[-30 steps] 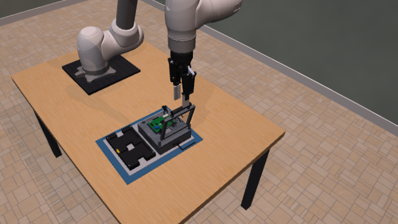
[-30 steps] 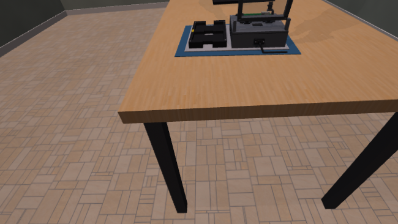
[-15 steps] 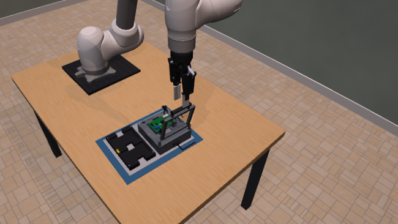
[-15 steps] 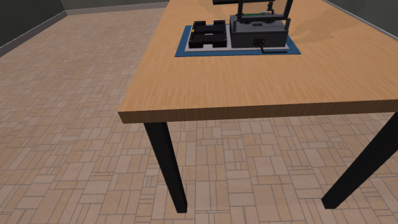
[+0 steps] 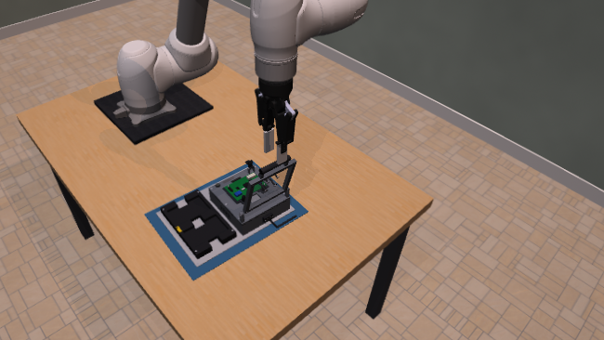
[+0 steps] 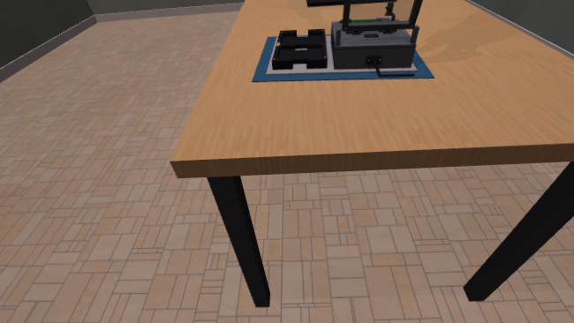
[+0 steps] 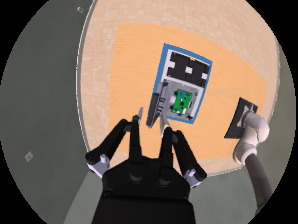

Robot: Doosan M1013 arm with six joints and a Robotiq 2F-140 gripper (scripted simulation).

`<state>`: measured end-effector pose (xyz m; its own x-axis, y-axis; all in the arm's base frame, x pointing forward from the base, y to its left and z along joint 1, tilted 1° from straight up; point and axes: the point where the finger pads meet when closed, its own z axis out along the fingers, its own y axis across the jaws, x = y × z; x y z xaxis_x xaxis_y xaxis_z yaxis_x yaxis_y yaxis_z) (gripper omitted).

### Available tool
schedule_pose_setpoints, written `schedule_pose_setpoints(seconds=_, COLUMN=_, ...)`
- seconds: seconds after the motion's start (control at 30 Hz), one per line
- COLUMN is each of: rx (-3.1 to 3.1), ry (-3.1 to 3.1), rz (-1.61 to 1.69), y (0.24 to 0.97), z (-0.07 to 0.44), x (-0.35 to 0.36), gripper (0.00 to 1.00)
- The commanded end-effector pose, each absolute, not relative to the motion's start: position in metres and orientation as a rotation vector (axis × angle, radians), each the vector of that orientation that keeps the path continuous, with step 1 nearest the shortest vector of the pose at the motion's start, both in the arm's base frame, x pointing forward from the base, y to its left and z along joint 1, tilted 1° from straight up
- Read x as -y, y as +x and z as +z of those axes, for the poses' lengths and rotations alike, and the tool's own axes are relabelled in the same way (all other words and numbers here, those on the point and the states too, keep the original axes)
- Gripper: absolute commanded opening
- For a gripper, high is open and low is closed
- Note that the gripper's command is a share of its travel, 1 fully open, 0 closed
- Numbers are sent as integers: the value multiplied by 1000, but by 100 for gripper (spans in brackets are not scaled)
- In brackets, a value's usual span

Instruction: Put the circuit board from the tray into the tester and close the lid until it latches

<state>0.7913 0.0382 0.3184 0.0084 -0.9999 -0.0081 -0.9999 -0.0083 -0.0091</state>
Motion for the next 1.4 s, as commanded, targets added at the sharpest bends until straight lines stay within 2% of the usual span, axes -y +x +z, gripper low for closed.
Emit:
schedule_pose_setpoints(seconds=0.0, rx=-2203, ry=-2222, rz=-1, y=791, z=316, x=-38, gripper=30)
schedule_pose_setpoints(seconds=1.37, rx=-2203, ry=-2222, rz=-1, y=792, z=279, x=-38, gripper=30)
